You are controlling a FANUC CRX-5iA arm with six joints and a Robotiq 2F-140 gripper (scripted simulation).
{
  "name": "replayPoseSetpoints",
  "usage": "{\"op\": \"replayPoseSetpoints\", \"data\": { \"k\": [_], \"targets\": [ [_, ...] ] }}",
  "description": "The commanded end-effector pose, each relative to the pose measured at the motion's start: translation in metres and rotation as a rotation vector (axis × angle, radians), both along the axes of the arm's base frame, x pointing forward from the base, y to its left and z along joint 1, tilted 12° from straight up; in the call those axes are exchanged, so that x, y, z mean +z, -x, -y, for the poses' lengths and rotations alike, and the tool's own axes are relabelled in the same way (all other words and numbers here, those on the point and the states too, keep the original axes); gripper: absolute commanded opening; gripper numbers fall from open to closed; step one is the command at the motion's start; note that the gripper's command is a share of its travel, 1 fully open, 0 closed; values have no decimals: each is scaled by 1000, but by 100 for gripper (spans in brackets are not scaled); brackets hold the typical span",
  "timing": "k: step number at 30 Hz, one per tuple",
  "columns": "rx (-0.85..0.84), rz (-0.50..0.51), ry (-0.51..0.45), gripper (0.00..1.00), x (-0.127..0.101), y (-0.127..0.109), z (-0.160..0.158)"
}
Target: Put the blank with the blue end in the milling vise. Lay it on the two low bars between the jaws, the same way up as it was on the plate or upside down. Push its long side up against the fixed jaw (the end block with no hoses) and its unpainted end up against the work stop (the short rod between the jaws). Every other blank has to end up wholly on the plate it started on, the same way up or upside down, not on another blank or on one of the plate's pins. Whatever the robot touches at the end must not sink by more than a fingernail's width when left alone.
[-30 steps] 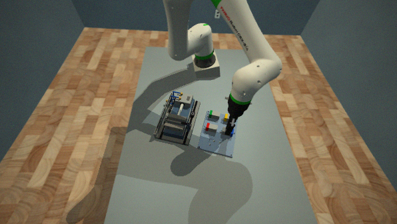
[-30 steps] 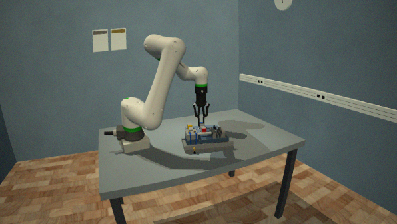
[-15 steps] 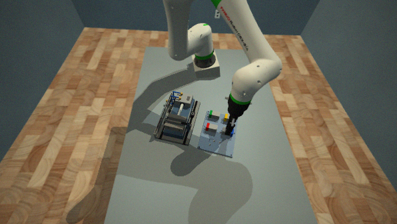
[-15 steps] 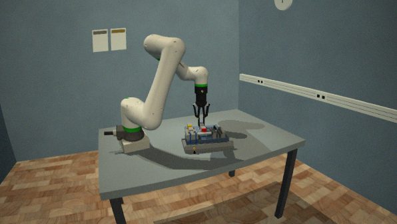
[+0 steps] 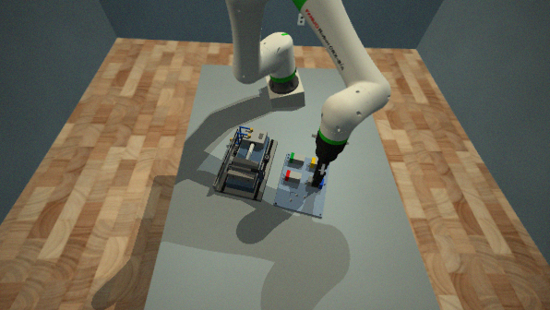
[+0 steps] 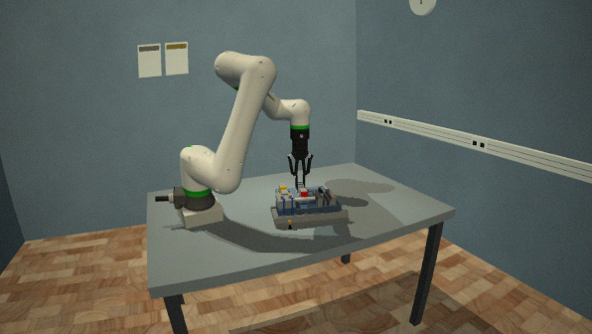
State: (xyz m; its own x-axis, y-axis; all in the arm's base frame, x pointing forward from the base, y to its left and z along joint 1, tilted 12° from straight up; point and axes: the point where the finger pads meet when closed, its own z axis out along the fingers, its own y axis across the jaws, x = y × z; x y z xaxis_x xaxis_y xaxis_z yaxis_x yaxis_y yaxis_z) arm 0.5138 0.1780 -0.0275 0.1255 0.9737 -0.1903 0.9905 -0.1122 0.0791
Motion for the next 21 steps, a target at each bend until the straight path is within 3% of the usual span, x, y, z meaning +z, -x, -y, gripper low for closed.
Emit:
{"op": "replayPoseSetpoints", "data": {
  "k": [1, 21],
  "targets": [
    [0, 1, -1, 10, 1, -1, 0],
    [0, 1, -1, 10, 31, 1, -7]
  ]
}}
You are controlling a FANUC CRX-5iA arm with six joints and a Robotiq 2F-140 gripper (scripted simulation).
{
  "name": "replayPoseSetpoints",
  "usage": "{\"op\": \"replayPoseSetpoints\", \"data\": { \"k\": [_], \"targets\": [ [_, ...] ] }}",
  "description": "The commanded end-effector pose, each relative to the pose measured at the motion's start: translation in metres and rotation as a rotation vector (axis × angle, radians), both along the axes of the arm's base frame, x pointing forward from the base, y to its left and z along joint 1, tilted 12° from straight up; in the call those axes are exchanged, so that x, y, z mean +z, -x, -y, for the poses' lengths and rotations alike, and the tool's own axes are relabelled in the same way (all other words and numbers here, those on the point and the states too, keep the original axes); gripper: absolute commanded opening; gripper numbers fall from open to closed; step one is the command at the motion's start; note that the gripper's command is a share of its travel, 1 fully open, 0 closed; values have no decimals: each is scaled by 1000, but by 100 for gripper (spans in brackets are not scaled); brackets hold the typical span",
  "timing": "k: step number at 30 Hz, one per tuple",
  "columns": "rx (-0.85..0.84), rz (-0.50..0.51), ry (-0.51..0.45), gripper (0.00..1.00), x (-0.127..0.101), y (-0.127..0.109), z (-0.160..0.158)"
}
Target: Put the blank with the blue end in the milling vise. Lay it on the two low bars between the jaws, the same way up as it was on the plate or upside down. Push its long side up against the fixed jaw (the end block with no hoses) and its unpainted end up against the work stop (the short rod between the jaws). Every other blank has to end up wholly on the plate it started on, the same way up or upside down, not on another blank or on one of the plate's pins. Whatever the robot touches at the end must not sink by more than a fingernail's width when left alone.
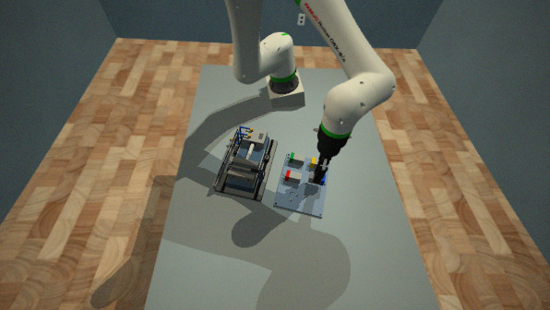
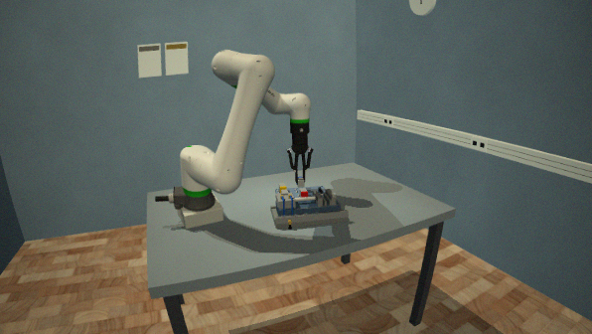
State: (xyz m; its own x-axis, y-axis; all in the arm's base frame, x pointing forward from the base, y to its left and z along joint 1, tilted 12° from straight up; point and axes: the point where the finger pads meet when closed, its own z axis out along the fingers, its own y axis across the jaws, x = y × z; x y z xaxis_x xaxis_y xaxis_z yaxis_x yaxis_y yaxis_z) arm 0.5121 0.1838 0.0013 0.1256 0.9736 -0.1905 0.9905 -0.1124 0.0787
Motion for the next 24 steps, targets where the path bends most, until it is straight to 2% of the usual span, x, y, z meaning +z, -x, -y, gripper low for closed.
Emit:
{"op": "replayPoseSetpoints", "data": {
  "k": [1, 24],
  "targets": [
    [1, 2, -1, 10, 4, 0, -1],
    [1, 2, -1, 10, 44, 2, -9]
  ]
}}
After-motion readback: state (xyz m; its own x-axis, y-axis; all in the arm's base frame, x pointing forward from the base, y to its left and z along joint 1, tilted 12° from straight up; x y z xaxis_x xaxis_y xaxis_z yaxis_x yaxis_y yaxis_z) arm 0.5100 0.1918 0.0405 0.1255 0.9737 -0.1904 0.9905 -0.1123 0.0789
